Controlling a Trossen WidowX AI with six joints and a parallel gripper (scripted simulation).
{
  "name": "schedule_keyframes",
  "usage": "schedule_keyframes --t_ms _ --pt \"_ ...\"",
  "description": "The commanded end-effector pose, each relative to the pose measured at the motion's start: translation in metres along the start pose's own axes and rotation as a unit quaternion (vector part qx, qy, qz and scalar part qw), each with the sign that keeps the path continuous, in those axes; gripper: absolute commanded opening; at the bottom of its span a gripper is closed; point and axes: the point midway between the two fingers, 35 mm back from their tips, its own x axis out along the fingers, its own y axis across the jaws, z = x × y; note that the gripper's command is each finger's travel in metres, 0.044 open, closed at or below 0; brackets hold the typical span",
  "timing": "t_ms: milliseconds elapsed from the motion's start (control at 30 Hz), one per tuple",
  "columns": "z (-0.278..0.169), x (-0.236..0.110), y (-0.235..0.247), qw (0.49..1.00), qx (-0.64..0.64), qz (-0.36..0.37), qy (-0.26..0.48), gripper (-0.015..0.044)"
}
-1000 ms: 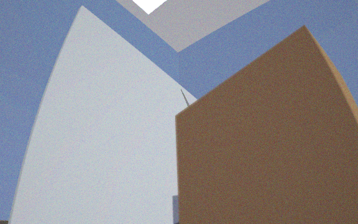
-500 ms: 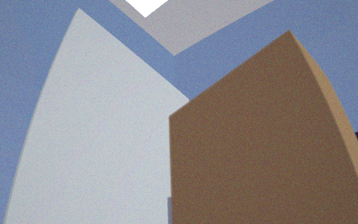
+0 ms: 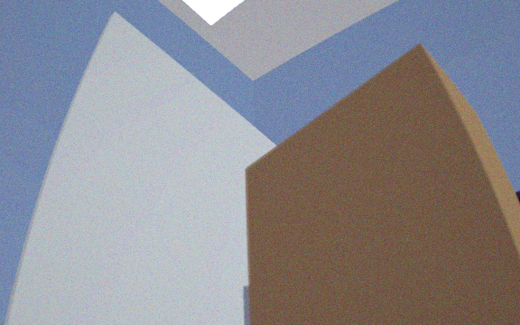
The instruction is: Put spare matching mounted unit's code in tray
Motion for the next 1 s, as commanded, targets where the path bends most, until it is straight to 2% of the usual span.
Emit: schedule_keyframes --t_ms 0,200,400,500,733,967 --pt "-0.001 0.019 0.059 0.993 0.108 0.055 0.01 0.044" --pt "0.033 0.046 0.136 0.971 0.202 0.125 -0.012 0.044" --pt "0.054 0.055 0.192 0.938 0.289 0.191 -0.003 0.044" --pt "0.084 0.06 0.223 0.918 0.317 0.236 -0.024 0.044" --pt "0.149 0.05 0.316 0.814 0.446 0.372 0.001 0.044" --pt "0.238 0.012 0.395 0.661 0.536 0.524 0.038 0.044"
